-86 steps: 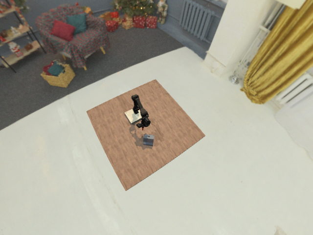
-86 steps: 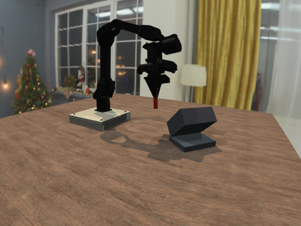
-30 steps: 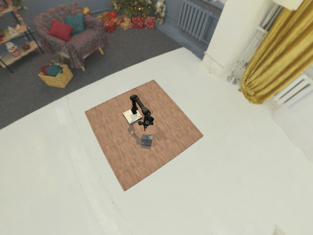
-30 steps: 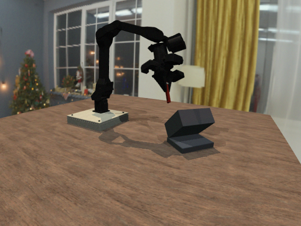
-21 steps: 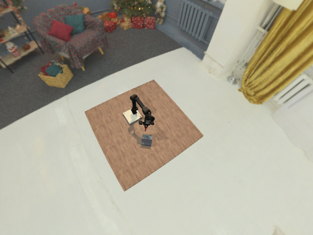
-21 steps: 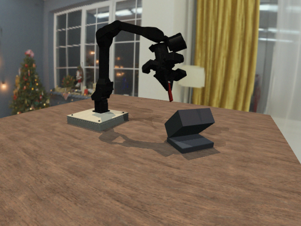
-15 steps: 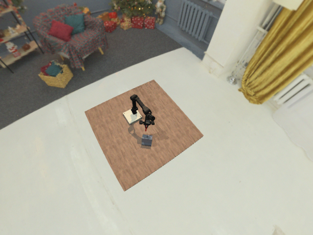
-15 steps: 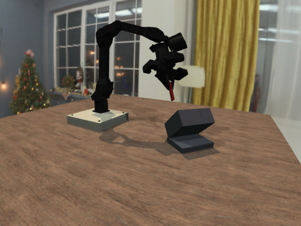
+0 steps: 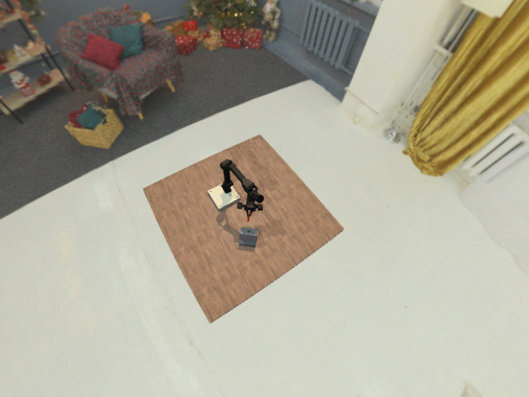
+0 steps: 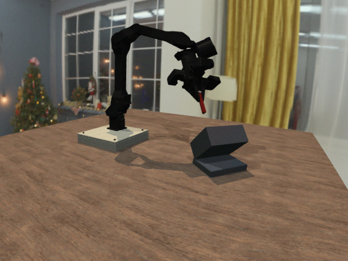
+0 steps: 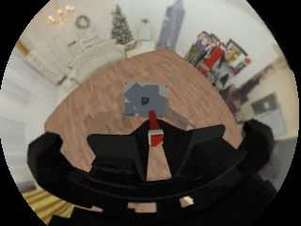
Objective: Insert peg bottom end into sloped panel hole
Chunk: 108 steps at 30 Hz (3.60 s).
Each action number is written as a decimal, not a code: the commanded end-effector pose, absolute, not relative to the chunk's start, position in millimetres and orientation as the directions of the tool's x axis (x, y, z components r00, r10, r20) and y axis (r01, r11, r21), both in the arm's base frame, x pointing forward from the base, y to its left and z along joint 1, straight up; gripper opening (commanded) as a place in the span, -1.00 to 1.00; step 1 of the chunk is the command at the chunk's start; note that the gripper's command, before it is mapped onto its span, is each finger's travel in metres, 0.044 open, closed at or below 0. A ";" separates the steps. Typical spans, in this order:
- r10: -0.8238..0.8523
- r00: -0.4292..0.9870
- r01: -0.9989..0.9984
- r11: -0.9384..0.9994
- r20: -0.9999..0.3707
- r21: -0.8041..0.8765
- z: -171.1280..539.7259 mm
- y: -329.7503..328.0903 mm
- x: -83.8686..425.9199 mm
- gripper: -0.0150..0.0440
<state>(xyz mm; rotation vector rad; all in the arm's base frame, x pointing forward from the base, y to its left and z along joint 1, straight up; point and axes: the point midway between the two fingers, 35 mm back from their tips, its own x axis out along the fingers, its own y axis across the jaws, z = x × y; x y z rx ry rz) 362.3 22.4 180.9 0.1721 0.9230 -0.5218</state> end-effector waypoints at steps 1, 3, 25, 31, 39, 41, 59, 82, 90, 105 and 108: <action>-0.359 0.498 0.513 0.856 -0.790 -0.066 179.8 21.8 365.7 -0.49; -0.359 0.501 0.519 0.853 -0.787 -0.059 177.2 21.2 368.8 -0.49; -0.364 0.535 0.576 0.818 -0.762 0.013 150.1 13.8 395.9 -0.49; -0.365 0.537 0.580 0.814 -0.761 0.018 147.4 12.9 398.1 -0.49; -0.366 0.538 0.580 0.815 -0.760 0.018 140.7 9.0 403.3 -0.49; -0.366 0.538 0.580 0.815 -0.760 0.018 138.9 7.9 404.8 -0.49; -0.368 0.541 0.583 0.812 -0.756 0.022 134.8 4.9 408.5 -0.49; -0.368 0.542 0.583 0.812 -0.756 0.023 128.1 3.4 412.6 -0.49; -0.368 0.542 0.583 0.812 -0.756 0.023 126.1 2.8 414.0 -0.49; -0.368 0.542 0.583 0.812 -0.755 0.023 122.2 0.8 417.2 -0.49; -0.368 0.542 0.583 0.812 -0.755 0.023 121.5 0.2 418.0 -0.49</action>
